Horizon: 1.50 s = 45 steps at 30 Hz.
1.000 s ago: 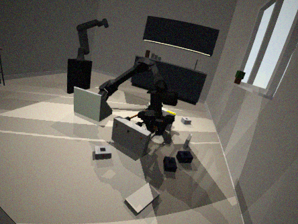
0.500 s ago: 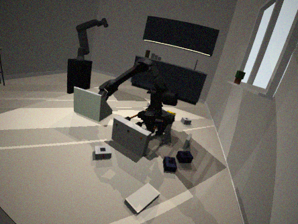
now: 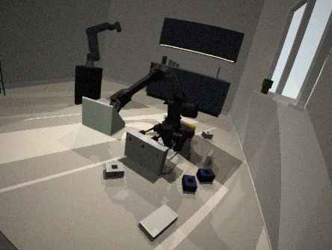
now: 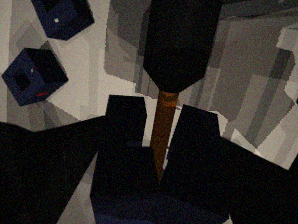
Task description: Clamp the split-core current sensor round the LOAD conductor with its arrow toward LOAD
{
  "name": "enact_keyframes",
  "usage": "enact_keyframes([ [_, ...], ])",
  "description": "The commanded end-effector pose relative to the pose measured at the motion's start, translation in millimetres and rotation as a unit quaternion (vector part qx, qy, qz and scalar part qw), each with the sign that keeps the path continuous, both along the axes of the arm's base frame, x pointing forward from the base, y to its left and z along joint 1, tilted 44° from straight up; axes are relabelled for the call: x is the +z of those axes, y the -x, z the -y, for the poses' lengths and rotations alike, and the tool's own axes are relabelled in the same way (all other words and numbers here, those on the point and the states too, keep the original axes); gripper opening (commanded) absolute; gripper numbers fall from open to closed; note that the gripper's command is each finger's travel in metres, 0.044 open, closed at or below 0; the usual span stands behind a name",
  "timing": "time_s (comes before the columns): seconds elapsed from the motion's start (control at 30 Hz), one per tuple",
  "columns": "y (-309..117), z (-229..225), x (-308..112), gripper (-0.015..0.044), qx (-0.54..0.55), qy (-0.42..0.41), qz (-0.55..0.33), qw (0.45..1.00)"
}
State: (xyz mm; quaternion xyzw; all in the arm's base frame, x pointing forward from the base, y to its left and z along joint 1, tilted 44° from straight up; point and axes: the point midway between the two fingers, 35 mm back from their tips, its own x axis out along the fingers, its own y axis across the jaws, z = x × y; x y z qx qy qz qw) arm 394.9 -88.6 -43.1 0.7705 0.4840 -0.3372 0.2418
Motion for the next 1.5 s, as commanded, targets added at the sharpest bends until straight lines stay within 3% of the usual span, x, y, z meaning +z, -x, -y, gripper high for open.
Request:
enact_keyframes([
  [0.0,-0.4,0.3,1.0,0.0000,-0.001,-0.002,0.002,1.000],
  [1.33,-0.4,0.3,1.0,0.0000,-0.001,-0.002,0.002,1.000],
  [1.47,0.0,-0.1,-0.1,0.0105,0.000,0.000,0.000,1.000],
])
